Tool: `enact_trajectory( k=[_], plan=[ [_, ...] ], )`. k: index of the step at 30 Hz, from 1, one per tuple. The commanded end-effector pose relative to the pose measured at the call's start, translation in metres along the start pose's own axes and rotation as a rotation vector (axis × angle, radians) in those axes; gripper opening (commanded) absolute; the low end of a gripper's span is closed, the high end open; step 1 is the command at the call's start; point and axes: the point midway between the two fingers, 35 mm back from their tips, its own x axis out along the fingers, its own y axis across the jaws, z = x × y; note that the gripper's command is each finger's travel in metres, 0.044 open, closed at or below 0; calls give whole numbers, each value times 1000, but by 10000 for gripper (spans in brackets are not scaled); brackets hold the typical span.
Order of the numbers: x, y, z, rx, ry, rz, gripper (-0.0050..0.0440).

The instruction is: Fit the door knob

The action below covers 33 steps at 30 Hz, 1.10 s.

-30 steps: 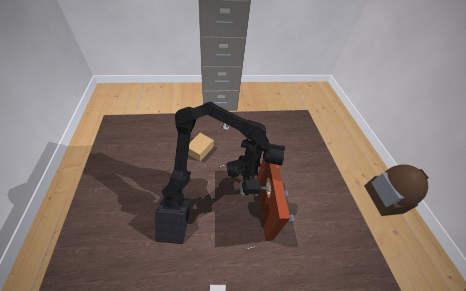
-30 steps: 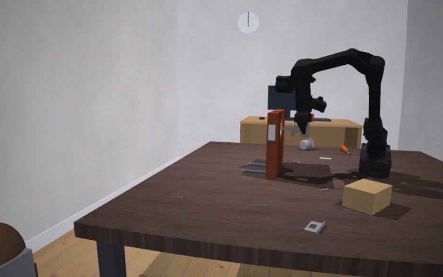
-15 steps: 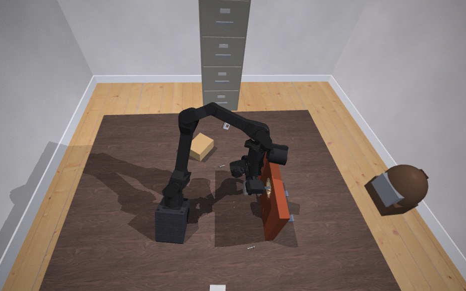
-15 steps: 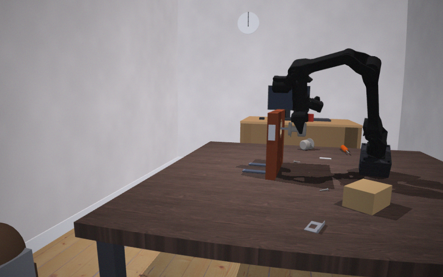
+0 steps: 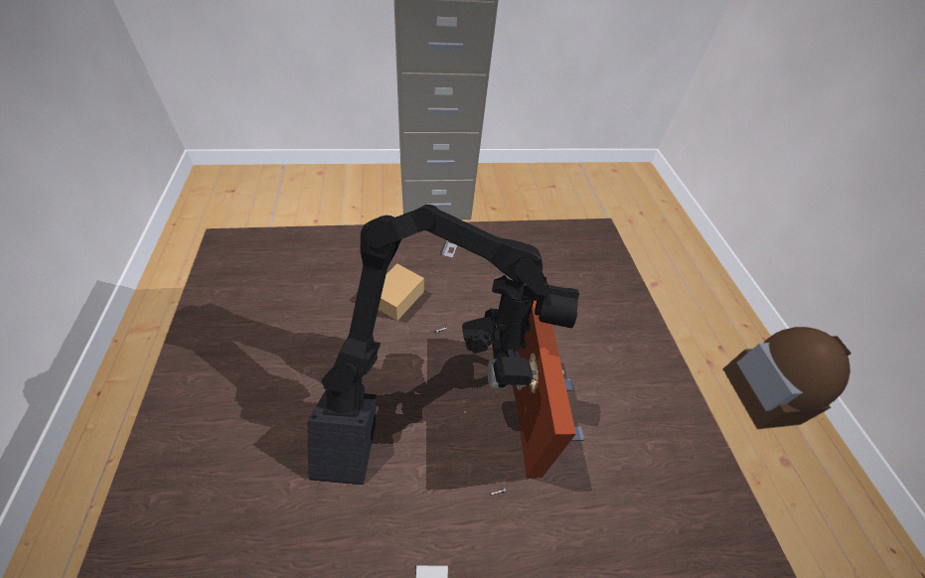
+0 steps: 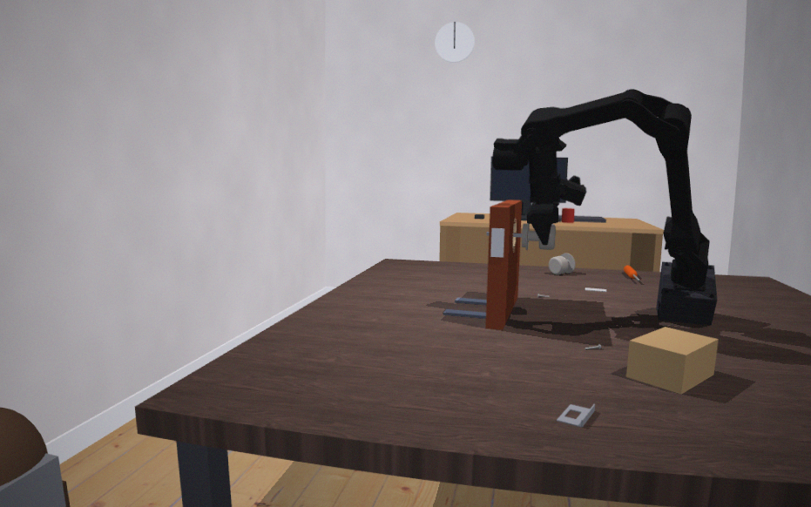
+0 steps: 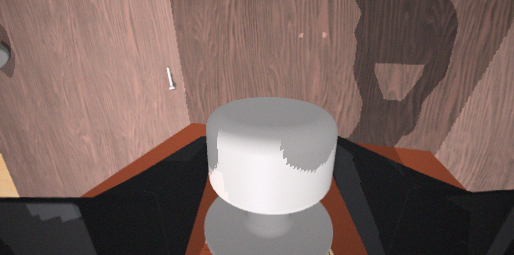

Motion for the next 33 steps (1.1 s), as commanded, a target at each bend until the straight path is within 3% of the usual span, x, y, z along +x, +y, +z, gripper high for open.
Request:
enact_trajectory(
  k=[1, 33],
  plan=[
    [-1, 1, -6, 7, 4, 2, 0],
    [-3, 0, -32, 7, 4, 2, 0]
  ],
)
